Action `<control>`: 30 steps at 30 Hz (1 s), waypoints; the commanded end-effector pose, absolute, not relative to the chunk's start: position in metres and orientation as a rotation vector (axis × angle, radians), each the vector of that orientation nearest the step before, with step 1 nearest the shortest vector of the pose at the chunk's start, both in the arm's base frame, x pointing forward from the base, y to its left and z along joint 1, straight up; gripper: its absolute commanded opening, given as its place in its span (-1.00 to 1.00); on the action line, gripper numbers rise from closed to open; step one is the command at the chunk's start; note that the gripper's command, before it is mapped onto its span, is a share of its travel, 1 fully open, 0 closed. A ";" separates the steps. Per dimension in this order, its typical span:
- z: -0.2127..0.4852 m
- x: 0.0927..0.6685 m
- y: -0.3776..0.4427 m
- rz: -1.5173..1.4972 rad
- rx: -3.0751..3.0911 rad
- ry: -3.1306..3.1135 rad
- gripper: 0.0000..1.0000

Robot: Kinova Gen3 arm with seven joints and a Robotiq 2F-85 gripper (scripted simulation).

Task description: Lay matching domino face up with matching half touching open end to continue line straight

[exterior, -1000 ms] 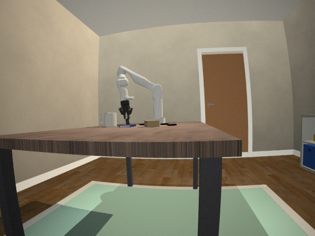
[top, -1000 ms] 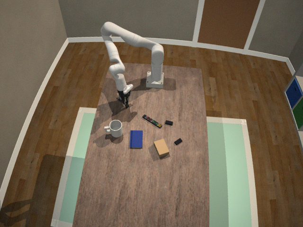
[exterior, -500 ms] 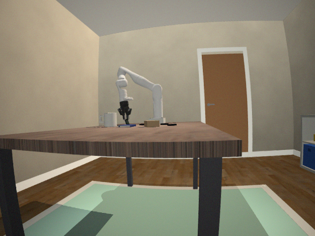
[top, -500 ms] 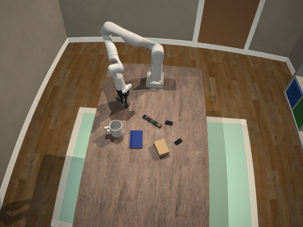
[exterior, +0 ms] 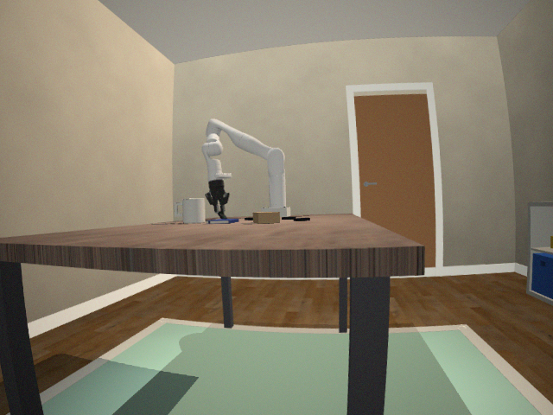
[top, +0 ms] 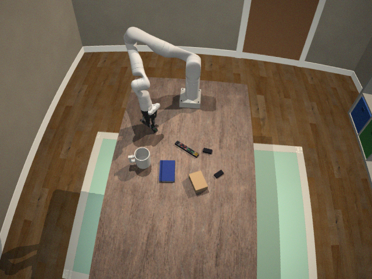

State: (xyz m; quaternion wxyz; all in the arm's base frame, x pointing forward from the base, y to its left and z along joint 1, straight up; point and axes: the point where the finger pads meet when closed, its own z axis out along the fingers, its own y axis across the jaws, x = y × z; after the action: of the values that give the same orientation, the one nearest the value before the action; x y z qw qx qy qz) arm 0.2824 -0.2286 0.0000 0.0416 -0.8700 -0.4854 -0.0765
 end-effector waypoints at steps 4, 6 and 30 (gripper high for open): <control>-0.006 0.280 -0.232 -0.235 -2.660 -1.486 -0.31; -0.008 0.279 -0.233 -0.235 -2.660 -1.486 -0.31; -0.021 0.276 -0.239 -0.235 -2.660 -1.486 -0.31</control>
State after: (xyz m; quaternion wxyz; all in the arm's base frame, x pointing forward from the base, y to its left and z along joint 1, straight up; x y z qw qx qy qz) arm 0.2761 -0.2389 -0.0202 0.0420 -0.8699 -0.4855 -0.0769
